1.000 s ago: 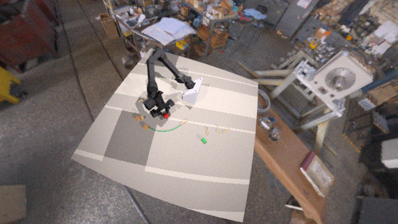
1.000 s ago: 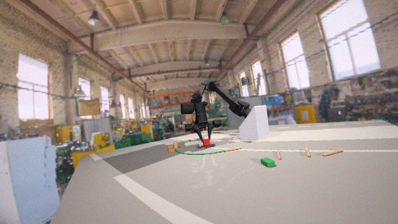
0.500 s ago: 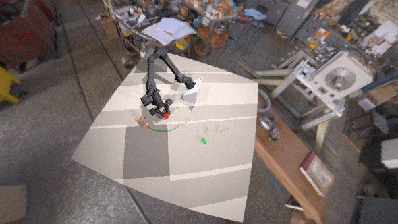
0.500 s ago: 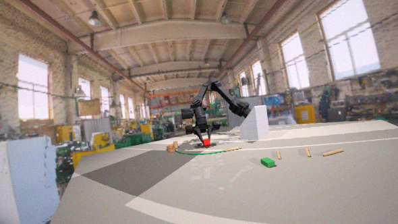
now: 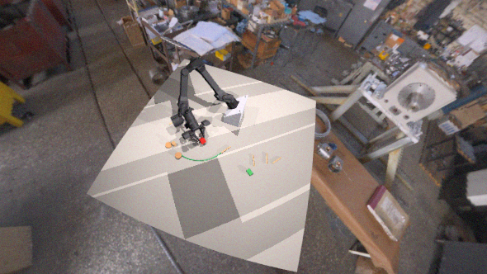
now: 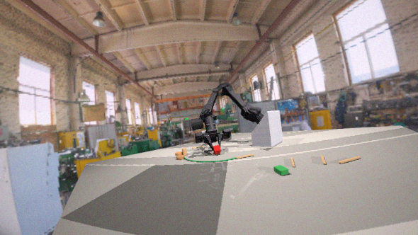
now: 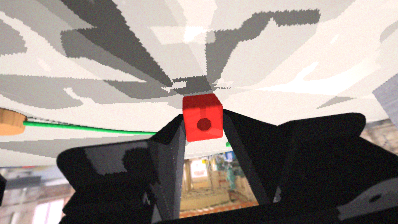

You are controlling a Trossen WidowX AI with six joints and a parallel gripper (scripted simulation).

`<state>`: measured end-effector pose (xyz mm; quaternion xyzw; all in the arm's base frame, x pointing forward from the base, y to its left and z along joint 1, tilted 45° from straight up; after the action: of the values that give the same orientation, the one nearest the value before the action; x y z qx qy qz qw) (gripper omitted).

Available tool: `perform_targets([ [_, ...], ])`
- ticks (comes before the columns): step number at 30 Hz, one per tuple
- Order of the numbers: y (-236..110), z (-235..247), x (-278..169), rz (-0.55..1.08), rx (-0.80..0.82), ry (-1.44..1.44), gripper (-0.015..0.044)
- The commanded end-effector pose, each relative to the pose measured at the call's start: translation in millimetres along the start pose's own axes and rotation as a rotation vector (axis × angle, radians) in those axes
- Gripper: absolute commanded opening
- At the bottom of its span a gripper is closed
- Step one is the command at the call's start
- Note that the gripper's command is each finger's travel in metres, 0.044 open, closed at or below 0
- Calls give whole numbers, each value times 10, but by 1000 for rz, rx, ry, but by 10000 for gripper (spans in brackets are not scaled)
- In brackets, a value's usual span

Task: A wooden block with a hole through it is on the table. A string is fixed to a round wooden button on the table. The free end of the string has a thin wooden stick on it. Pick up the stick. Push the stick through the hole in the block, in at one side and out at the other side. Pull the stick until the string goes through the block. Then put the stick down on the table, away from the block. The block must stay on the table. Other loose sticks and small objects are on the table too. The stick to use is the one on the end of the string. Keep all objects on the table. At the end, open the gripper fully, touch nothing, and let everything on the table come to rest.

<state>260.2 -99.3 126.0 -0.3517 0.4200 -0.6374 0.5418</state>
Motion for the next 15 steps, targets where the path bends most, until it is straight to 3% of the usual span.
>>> perform_targets([
  [1, 4, -1, 68, 50, -3, -5, 0],
  [11, -3, -17, 225, 175, 12, -6, 0],
  [15, -11, -18, 170, 134, 10, -3, 105],
])
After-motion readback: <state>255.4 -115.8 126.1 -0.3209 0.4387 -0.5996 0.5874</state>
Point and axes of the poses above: the point midway between the two fingers, 35 mm back from their tips, its own y axis out along the fingers, its own z axis across the jaws, x = y × z, the point moved 7 cm from there along -y, back along the fingers, and after that the axes turned 6 degrees about -y, right-handed, at the moved point
